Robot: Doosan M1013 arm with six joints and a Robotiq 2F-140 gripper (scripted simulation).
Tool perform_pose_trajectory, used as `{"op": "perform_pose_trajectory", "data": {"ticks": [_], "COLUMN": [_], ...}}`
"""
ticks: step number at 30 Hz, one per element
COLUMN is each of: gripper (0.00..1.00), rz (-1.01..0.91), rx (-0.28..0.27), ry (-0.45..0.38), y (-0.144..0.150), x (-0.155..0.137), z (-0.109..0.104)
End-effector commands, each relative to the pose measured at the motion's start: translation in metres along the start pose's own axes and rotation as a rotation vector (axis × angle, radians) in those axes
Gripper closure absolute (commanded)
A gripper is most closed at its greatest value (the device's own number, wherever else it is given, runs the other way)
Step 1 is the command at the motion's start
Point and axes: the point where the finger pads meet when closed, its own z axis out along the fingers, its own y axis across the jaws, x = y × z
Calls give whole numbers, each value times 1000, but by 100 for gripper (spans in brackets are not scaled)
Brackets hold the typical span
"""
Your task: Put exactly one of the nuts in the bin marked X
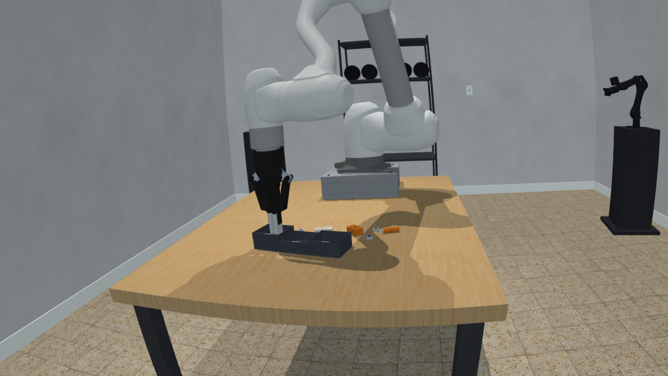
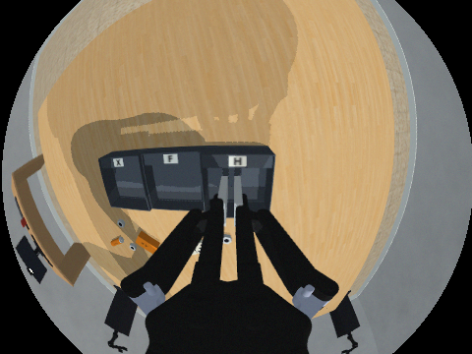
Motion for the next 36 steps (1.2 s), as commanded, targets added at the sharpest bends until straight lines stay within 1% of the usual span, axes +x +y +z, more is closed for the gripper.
{"op": "perform_pose_trajectory", "data": {"ticks": [1,13,17,19,23,25,34,36], "gripper": [95,95,95,95,95,95,95,95], "rz": [0,0,0,0,0,0,0,0], "rx": [0,0,0,0,0,0,0,0], "ry": [0,0,0,0,0,0,0,0], "y": [0,0,0,0,0,0,-45,-45], "x": [0,0,0,0,0,0,2,2], "z": [-2,-17,-33,-33,-49,-49,-49,-49]}}
